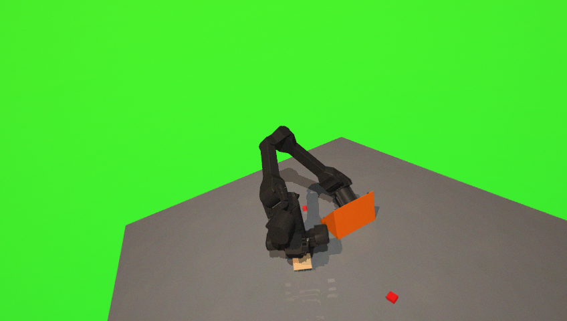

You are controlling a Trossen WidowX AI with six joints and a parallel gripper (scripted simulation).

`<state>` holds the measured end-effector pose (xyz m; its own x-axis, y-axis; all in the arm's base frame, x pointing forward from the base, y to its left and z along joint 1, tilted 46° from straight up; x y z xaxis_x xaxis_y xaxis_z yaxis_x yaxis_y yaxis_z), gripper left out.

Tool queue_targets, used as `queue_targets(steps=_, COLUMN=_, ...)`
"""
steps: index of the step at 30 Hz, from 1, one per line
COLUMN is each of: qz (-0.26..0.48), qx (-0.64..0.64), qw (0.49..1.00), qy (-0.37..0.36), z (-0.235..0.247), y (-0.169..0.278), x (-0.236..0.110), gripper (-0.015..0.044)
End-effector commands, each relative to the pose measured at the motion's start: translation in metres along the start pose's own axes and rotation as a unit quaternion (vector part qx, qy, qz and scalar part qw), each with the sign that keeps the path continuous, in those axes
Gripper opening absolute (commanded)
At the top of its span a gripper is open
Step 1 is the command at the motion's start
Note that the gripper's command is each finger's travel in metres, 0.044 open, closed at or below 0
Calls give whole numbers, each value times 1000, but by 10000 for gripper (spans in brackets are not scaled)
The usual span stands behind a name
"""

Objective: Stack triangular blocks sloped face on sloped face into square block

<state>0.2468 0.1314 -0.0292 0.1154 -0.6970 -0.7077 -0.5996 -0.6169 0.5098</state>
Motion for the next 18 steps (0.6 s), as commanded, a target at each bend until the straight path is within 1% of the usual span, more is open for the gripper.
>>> queue_targets(steps=1, qz=-1, qx=-55, qw=998, qy=1, z=0, y=0, x=0, gripper=0)
queue_targets(steps=13, qz=-1, qx=-229, qw=973, qy=1, z=0, y=0, x=0, gripper=0)
queue_targets(steps=18, qz=-1, qx=-275, qw=961, qy=1, z=0, y=0, x=0, gripper=0)
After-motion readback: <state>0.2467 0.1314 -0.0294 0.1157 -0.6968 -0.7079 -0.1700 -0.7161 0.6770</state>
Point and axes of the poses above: the point midway between the two fingers, 35 mm back from their tips, its own x axis out along the fingers, its own z axis across the jaws, y = z × x, the point moved 3 cm from there along -x, back along the fingers, and after that the axes turned 14 degrees about x, right-handed, at the moved point
